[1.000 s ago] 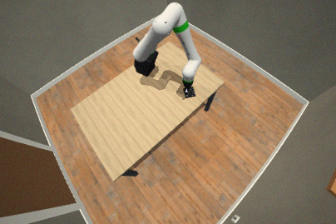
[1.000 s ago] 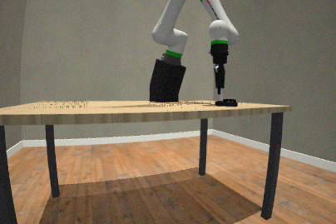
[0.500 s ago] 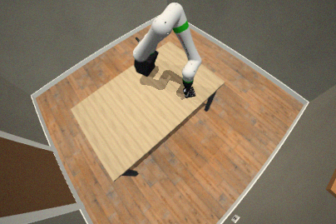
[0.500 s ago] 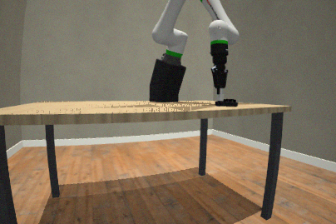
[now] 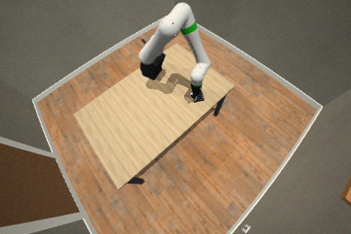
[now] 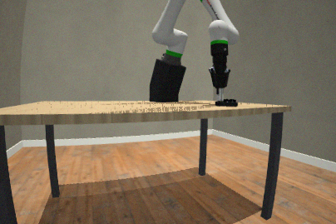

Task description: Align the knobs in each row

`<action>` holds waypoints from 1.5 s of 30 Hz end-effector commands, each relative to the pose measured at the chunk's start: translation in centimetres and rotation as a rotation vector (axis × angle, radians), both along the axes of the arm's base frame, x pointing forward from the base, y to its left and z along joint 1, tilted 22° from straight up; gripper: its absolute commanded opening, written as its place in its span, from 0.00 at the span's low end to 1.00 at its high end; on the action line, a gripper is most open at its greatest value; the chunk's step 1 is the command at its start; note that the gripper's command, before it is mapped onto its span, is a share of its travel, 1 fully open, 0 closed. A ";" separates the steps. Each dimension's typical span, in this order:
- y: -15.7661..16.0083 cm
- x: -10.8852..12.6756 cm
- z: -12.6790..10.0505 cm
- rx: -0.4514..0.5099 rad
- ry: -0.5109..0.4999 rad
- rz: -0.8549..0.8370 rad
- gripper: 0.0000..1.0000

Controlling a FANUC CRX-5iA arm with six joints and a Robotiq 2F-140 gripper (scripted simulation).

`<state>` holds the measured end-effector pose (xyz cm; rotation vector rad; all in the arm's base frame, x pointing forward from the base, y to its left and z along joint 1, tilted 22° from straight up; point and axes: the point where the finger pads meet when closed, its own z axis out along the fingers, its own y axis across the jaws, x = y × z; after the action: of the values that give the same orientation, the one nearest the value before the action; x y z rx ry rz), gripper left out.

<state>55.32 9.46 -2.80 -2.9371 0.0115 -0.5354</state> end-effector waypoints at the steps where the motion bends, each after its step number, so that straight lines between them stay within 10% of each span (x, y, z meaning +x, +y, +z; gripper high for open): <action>1: 0.0 0.0 0.0 0.019 0.008 -0.082 0.05; 45: 0.0 0.0 0.0 0.067 0.028 -0.208 0.12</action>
<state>55.32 9.46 -2.80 -2.8941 0.3354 -0.5102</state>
